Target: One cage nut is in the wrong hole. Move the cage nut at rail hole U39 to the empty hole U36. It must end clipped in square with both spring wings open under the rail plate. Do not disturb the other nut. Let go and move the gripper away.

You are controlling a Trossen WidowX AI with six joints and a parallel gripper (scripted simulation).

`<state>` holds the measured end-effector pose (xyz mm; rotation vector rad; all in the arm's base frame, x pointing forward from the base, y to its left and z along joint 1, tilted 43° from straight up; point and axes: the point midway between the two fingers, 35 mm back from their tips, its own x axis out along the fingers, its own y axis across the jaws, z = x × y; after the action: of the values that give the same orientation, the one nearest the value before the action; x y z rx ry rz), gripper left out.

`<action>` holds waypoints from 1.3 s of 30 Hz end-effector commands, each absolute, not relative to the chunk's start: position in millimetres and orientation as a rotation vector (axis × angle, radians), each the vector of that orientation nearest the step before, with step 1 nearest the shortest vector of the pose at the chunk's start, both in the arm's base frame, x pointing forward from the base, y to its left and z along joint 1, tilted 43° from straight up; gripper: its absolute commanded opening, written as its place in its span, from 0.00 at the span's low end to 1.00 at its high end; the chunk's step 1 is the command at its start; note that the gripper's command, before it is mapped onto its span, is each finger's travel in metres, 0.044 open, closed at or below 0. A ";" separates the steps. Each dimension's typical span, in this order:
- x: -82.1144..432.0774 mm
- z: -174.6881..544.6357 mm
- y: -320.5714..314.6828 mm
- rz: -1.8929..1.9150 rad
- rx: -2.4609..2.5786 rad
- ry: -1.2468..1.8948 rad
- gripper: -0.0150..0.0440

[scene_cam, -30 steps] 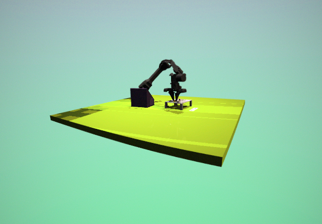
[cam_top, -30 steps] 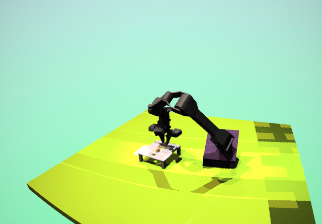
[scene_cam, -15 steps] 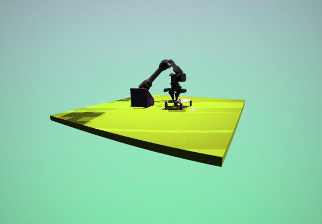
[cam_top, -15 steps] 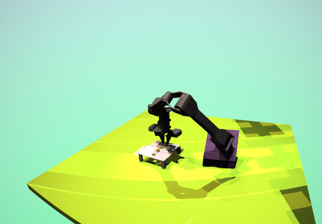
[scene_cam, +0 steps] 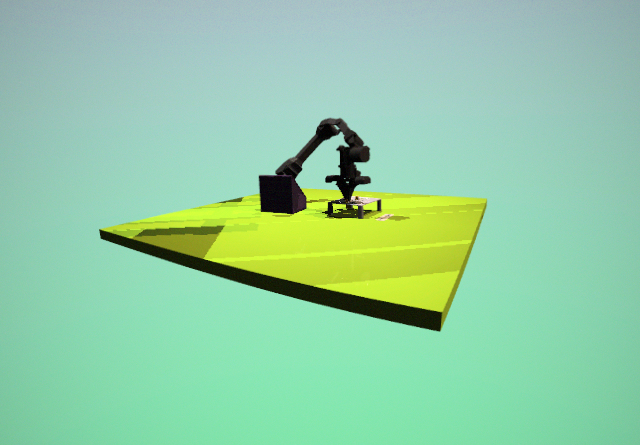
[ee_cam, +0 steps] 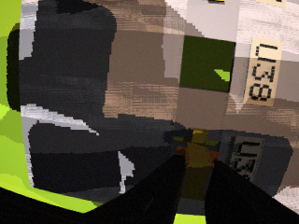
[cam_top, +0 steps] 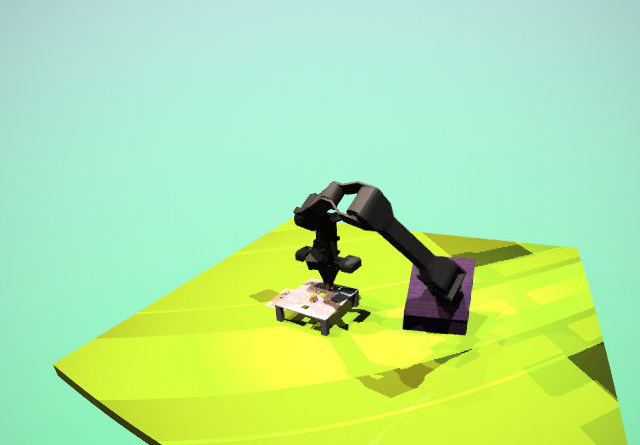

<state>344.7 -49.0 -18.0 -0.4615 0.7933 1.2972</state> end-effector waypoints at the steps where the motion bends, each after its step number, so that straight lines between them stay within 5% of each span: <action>1: 344.7 -18.0 -48.9 1.298 -0.462 0.793 0.30; 39: 342.1 -16.9 -48.0 1.319 -0.492 0.769 0.30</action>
<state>343.0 -48.4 -17.4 -0.4872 0.7726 1.3144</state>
